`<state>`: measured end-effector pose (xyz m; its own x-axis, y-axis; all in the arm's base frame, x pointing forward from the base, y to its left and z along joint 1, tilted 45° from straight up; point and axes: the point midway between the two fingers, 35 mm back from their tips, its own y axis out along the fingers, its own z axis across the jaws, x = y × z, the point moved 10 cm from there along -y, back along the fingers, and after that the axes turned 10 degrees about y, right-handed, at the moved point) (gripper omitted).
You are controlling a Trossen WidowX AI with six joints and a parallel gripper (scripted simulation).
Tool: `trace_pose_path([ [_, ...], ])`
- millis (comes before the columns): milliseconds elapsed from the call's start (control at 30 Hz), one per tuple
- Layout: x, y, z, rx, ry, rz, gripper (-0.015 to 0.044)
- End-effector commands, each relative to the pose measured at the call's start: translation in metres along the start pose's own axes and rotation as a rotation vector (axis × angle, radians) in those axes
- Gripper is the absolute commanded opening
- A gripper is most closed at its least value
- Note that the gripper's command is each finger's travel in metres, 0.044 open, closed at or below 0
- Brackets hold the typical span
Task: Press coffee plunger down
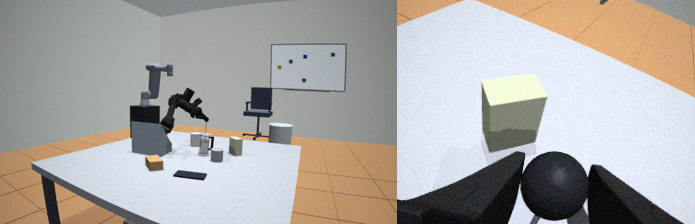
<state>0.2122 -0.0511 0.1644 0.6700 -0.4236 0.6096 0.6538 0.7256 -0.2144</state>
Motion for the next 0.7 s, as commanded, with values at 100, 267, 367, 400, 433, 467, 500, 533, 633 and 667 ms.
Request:
trace_pose_path([
  [100, -0.025, 0.012, -0.009, -0.011, 0.049, 0.032, 0.0118],
  [267, -0.031, 0.017, -0.01, -0.011, 0.049, 0.03, 0.0118],
  [367, -0.036, 0.021, -0.01, -0.009, 0.049, 0.028, 0.0118],
  [400, -0.037, 0.022, -0.01, -0.009, 0.049, 0.027, 0.0118],
  [433, -0.038, 0.023, -0.011, -0.008, 0.049, 0.026, 0.0118],
  [467, -0.04, 0.024, -0.011, -0.008, 0.05, 0.026, 0.0118],
  [500, -0.041, 0.025, -0.011, -0.007, 0.05, 0.025, 0.0118],
  [533, -0.042, 0.026, -0.011, -0.006, 0.05, 0.023, 0.0118],
  [633, -0.046, 0.029, -0.011, -0.004, 0.051, 0.02, 0.0118],
  [667, -0.048, 0.03, -0.011, -0.002, 0.052, 0.018, 0.0118],
])
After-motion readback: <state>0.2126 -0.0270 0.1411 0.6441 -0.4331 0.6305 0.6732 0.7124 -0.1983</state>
